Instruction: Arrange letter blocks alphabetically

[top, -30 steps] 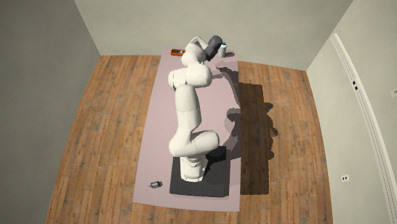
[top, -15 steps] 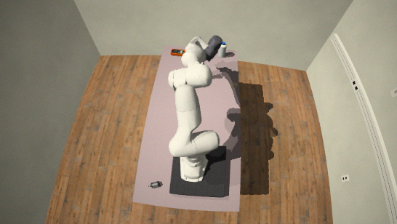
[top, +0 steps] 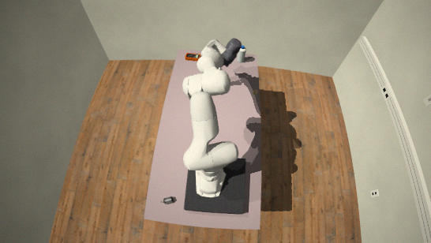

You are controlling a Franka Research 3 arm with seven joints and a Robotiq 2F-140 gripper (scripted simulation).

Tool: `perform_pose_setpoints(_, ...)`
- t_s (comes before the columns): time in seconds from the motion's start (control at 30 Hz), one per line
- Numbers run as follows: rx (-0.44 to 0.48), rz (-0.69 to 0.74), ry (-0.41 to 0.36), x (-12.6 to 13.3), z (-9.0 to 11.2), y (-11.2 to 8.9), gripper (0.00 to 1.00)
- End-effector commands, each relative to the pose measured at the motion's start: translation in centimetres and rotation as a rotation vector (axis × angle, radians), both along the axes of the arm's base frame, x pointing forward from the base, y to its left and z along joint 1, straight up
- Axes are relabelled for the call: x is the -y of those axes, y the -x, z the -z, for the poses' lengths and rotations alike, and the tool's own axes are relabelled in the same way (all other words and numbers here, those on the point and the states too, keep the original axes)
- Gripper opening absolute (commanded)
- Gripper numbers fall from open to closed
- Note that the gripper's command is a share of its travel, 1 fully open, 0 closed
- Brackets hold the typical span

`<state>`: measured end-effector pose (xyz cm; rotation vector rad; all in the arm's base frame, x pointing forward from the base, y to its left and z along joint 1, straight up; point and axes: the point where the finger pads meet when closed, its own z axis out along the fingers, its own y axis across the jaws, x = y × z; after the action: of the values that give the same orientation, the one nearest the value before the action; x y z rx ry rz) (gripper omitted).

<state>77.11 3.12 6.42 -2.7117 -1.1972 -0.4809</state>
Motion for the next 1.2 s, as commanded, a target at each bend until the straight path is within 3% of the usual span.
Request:
perform_pose_setpoints(0.0, -0.001, 0.003, 0.0, 0.0, 0.0, 0.0, 1.0)
perform_pose_setpoints(0.33, -0.002, 0.003, 0.0, 0.1, 0.0, 0.0, 1.0)
perform_pose_setpoints(0.5, -0.025, 0.006, -0.006, 2.4, 0.9, 0.7, 1.0)
perform_pose_setpoints(0.73, -0.078, 0.008, -0.035, 11.5, 2.4, 3.7, 1.0)
perform_pose_setpoints(0.8, -0.078, 0.008, -0.035, 11.5, 2.4, 3.7, 1.0)
perform_pose_setpoints(0.83, -0.08, 0.007, -0.039, 13.1, 2.3, 4.2, 1.0)
perform_pose_setpoints(1.0, -0.058, 0.002, -0.041, 21.4, 0.2, 6.5, 1.0)
perform_pose_setpoints(1.17, -0.02, 0.001, -0.016, 27.7, -2.7, 8.1, 1.0)
